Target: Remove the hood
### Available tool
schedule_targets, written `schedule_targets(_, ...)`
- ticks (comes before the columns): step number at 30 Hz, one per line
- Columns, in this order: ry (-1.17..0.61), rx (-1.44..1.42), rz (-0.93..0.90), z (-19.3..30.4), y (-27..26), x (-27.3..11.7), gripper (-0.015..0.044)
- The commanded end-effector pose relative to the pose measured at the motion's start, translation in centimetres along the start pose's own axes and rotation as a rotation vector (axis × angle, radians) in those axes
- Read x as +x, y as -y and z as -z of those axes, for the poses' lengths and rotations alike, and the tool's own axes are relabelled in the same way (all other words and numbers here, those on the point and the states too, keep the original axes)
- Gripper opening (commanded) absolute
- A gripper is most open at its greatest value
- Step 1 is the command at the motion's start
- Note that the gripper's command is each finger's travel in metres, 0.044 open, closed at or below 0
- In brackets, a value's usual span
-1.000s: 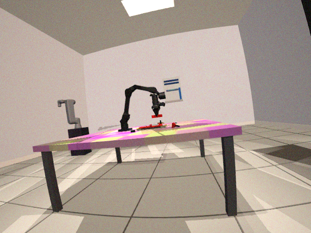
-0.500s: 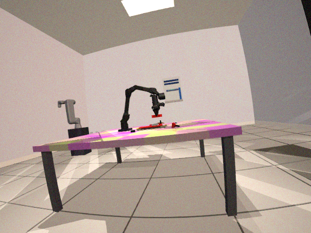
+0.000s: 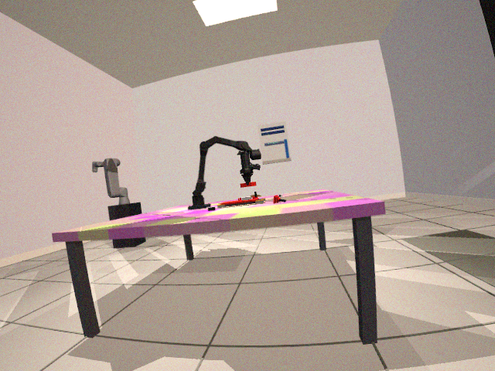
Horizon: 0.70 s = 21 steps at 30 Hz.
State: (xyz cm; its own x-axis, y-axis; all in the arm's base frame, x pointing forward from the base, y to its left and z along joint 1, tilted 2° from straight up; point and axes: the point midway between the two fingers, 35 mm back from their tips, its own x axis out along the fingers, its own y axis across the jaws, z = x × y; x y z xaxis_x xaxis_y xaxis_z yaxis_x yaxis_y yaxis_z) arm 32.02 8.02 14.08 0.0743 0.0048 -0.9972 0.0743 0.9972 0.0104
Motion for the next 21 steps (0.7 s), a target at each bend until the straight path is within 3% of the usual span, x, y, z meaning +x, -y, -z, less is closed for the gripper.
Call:
schedule_targets(1, -0.004, 0.004, 0.004, 0.64, -1.11, 0.02, 0.0)
schedule_targets(21, -0.004, 0.005, 0.003, 0.9, -1.89, 0.78, 0.0)
